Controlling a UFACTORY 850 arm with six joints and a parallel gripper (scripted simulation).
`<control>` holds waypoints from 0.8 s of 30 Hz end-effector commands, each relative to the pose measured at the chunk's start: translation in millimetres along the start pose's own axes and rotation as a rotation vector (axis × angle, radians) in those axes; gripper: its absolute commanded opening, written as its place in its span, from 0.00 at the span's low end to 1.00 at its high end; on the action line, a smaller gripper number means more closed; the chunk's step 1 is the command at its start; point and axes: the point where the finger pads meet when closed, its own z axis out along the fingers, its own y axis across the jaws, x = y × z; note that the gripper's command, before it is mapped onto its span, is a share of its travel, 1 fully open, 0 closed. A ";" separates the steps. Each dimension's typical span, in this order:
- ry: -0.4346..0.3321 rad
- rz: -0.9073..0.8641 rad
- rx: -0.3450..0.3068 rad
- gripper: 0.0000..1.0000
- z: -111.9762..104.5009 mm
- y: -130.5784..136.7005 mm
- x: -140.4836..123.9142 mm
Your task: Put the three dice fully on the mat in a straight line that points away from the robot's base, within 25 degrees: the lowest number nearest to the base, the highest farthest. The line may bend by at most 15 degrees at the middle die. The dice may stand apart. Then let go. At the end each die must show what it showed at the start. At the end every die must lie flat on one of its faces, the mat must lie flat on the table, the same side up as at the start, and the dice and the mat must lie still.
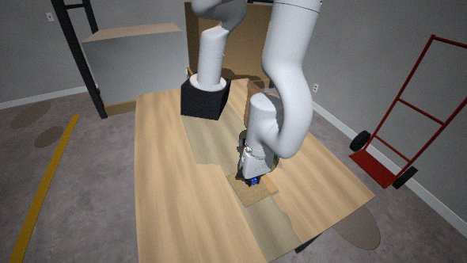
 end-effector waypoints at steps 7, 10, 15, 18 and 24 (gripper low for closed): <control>-0.002 0.000 0.000 0.21 1.2 0.0 -1.0; -0.002 0.000 0.000 0.21 2.1 0.0 -1.0; -0.002 0.000 0.000 0.21 2.8 0.0 -1.0; -0.002 0.000 0.000 0.21 2.9 0.0 -1.0; -0.002 0.000 0.000 0.21 2.9 0.0 -1.0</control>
